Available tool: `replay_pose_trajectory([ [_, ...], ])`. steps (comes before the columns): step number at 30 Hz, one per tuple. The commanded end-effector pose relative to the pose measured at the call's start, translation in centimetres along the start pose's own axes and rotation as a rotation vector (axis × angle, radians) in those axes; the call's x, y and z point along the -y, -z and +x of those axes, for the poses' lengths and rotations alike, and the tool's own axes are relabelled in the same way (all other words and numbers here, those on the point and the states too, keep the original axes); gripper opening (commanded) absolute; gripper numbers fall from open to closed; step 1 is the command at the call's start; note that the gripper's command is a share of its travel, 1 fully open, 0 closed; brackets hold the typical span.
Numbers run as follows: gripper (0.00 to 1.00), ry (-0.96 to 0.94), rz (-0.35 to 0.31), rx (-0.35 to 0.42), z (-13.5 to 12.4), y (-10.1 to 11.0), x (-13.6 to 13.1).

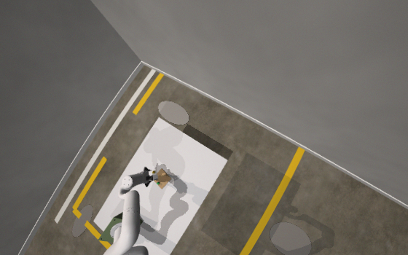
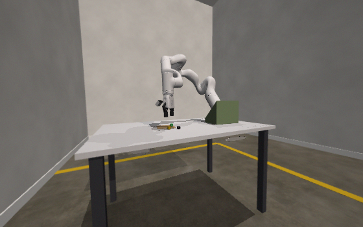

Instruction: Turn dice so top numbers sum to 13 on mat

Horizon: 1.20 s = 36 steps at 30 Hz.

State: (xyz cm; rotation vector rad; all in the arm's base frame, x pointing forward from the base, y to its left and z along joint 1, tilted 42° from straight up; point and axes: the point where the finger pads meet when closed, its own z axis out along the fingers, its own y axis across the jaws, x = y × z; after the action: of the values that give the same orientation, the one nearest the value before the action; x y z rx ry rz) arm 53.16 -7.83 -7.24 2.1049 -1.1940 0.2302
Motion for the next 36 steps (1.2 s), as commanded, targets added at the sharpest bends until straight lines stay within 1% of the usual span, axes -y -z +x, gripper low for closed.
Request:
replay_pose_trajectory([
  [1,1.0,-0.1,0.008,-0.012,-0.1,0.0,0.4],
  [4,1.0,-0.251,0.009,-0.011,-0.3,-0.1,0.9],
  [7,1.0,-0.321,0.009,-0.011,-0.4,-0.1,1.1],
  [10,1.0,-0.442,0.01,-0.01,-0.6,-0.2,1.6],
  [11,1.0,-0.445,0.01,-0.01,-0.6,-0.2,1.6],
  [15,1.0,-0.554,0.011,-0.01,-0.8,-0.3,1.9],
  [26,1.0,-0.617,0.011,-0.009,-0.9,-0.4,2.2],
  [27,0.36,-0.617,0.011,-0.009,-0.9,-0.4,2.2],
  [36,0.36,-0.617,0.011,-0.009,-0.9,-0.4,2.2],
])
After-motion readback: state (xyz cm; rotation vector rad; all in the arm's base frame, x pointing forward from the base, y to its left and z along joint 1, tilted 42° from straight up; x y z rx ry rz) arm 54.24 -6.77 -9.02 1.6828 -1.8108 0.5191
